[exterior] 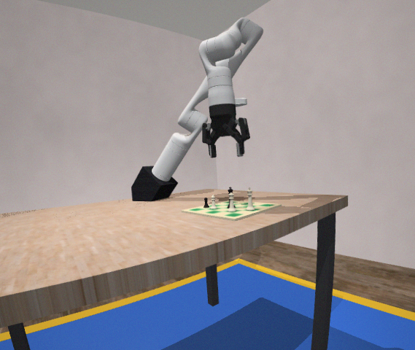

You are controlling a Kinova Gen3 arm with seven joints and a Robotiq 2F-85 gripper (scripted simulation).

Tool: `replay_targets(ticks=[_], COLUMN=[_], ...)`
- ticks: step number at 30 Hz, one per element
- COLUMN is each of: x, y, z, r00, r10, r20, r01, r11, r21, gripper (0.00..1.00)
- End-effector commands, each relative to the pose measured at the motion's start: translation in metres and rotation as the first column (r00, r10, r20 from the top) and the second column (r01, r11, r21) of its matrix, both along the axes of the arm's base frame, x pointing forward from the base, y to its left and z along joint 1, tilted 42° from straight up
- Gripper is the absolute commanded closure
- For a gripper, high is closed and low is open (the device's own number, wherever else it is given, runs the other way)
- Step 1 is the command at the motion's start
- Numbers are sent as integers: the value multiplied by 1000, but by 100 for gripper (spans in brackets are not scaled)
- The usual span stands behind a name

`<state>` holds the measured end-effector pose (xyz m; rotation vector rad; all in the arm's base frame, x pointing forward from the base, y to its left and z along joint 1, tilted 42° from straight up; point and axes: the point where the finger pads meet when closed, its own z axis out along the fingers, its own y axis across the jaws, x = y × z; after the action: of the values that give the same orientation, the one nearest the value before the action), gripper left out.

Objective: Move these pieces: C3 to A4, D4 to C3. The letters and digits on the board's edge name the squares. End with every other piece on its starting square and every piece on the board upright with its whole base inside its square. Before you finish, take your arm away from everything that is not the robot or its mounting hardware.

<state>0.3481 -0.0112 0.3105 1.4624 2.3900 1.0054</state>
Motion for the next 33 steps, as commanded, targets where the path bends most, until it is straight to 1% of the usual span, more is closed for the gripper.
replay_targets(ticks=[1,2,7,11,33], x=[-13,-13,-27,-32,-32], y=[10,10,15,17,17], z=[12,12,8,6,6], r00=[999,999,997,996,996], r10=[2,2,-14,-19,-19], r20=[49,49,74,82,84], r01=[0,0,18,24,25], r11=[1000,1000,998,997,997], r21=[-26,-26,-58,-67,-69], gripper=[0,0,0,0,0])
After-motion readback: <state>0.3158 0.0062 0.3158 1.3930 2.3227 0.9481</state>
